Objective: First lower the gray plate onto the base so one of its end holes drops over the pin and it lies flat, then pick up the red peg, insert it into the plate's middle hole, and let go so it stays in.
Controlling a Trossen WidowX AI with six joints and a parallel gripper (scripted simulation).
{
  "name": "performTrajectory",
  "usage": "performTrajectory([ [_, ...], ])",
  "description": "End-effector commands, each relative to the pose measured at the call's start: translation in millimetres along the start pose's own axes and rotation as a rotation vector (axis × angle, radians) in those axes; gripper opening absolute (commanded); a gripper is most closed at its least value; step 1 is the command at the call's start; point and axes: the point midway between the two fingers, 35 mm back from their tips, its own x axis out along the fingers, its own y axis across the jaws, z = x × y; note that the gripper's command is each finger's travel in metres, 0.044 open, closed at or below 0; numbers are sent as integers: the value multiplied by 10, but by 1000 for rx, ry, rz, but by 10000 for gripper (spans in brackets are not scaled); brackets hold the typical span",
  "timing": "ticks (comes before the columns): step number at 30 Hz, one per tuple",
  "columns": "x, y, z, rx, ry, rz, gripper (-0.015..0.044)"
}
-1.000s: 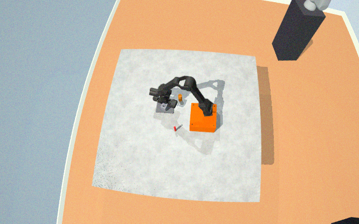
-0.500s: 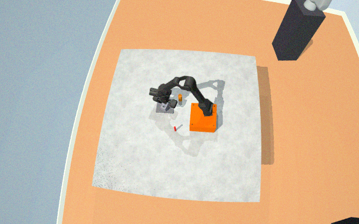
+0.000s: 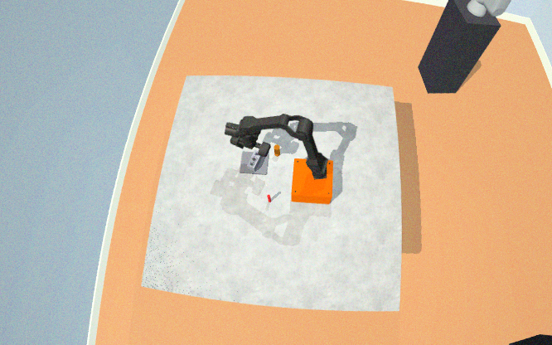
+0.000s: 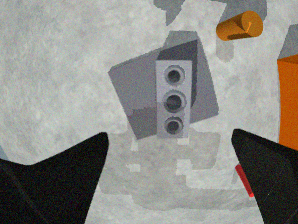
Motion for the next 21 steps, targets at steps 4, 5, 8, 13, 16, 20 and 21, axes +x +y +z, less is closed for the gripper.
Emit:
performTrajectory([
  [4,-63,-43,2,5,1,-22,440],
  [5,-63,-43,2,5,1,-22,440],
  [8,-70,-139,-225,-76,5,-24,440],
  [13,-94,-569,-897,-347,18,-28,440],
  [16,-108,-889,-1220,-510,23,-29,440],
  [20,-123,-1365,-1547,-727,29,-29,440],
  [21,-125,-1468,-1599,-772,30,-28,440],
])
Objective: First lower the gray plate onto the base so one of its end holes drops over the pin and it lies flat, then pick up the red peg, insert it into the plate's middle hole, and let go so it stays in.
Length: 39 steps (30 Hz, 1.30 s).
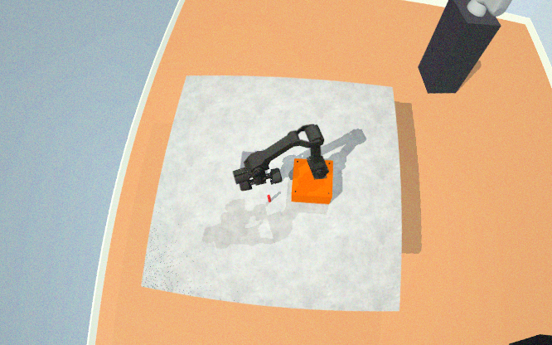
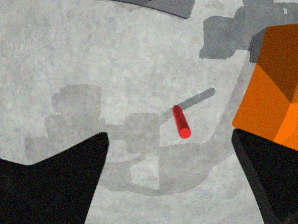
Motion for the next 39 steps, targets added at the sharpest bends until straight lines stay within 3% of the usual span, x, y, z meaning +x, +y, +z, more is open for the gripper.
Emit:
performTrajectory([
  [1,21,-193,-346,-157,-4,-6,440],
  [5,48,-203,-365,-166,-4,-6,440],
  [9,347,-211,-349,-166,-4,-6,440],
  [39,802,-210,-347,-166,-5,-6,440],
])
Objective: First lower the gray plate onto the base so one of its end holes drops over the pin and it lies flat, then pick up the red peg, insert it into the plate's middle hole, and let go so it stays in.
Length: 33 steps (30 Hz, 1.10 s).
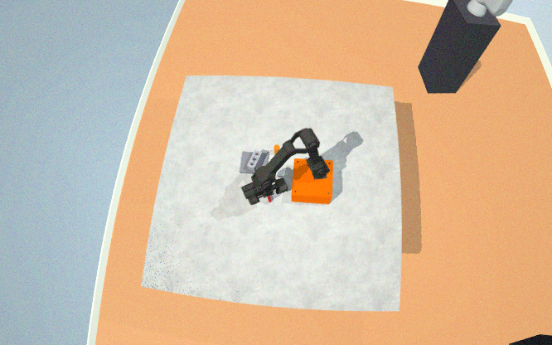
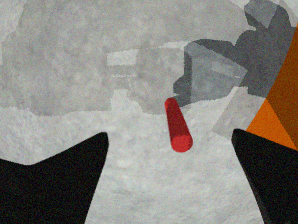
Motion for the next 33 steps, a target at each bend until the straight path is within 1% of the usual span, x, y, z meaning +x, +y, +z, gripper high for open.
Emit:
performTrajectory([
  [1,77,-31,2,-6,-1,-8,440],
  [17,311,-55,3,-6,-1,-8,440],
  [33,311,-55,3,-6,-1,-8,20],
])
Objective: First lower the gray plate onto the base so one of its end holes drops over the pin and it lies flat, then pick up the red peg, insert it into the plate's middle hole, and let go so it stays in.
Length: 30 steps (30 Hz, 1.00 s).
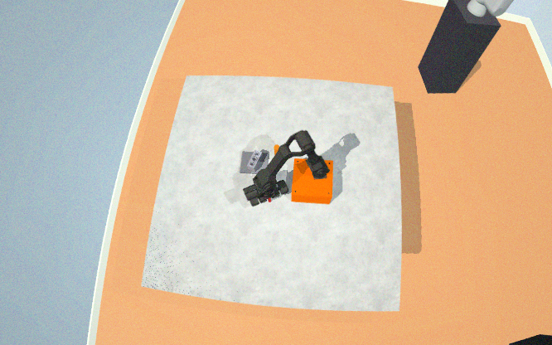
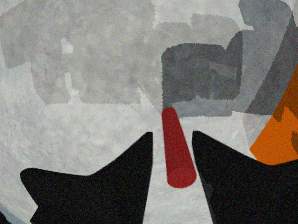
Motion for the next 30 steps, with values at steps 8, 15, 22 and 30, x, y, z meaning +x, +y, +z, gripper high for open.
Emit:
performTrajectory([
  [8,6,-8,1,-5,-1,-1,0],
  [15,6,-8,1,-5,-1,-1,0],
  [22,-22,-1,1,-5,-1,-1,0],
  [30,-241,32,-2,-5,0,-1,0],
])
